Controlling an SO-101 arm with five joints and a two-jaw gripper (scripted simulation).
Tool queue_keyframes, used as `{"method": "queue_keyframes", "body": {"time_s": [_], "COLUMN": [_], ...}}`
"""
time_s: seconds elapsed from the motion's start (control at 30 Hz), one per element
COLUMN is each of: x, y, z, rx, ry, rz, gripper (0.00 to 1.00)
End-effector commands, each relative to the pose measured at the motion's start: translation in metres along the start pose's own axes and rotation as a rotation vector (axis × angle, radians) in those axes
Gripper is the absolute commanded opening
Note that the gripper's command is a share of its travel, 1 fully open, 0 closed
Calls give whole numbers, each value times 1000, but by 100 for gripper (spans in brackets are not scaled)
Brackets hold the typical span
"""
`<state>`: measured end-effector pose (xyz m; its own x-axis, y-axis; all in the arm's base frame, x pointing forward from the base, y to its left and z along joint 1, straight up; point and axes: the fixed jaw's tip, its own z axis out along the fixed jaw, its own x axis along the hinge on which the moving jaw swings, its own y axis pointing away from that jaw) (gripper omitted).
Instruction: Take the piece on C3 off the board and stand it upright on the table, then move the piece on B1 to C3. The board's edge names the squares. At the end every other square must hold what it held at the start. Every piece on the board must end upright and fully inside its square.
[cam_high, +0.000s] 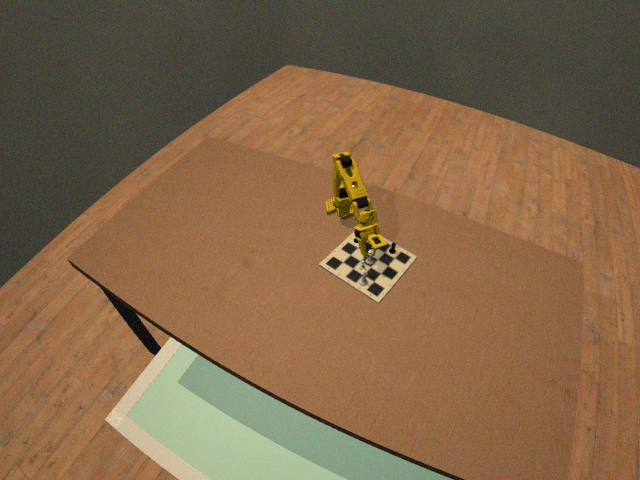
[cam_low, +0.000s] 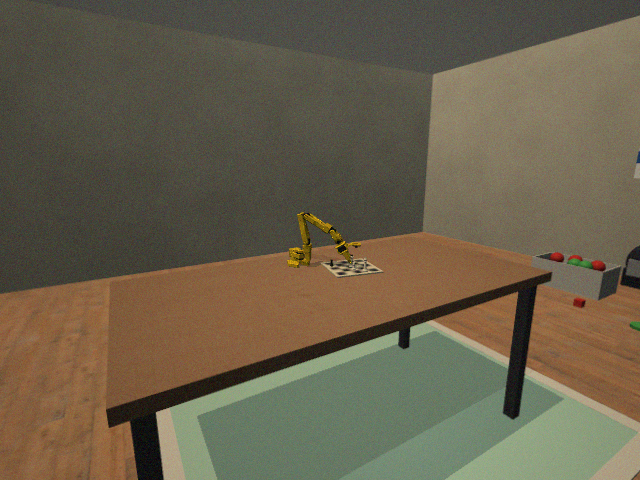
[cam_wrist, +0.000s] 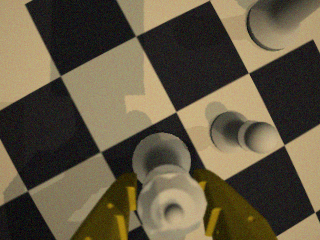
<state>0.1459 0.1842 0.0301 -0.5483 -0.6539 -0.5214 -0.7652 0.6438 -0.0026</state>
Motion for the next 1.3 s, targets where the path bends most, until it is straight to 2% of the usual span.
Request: {"method": "queue_keyframes", "body": {"time_s": [0.0, 1.27], "x": [0, -8], "y": [-2, -5], "z": [-1, -3], "rx": [5, 11], "ry": [1, 0], "rz": [18, 18], "gripper": [12, 12]}}
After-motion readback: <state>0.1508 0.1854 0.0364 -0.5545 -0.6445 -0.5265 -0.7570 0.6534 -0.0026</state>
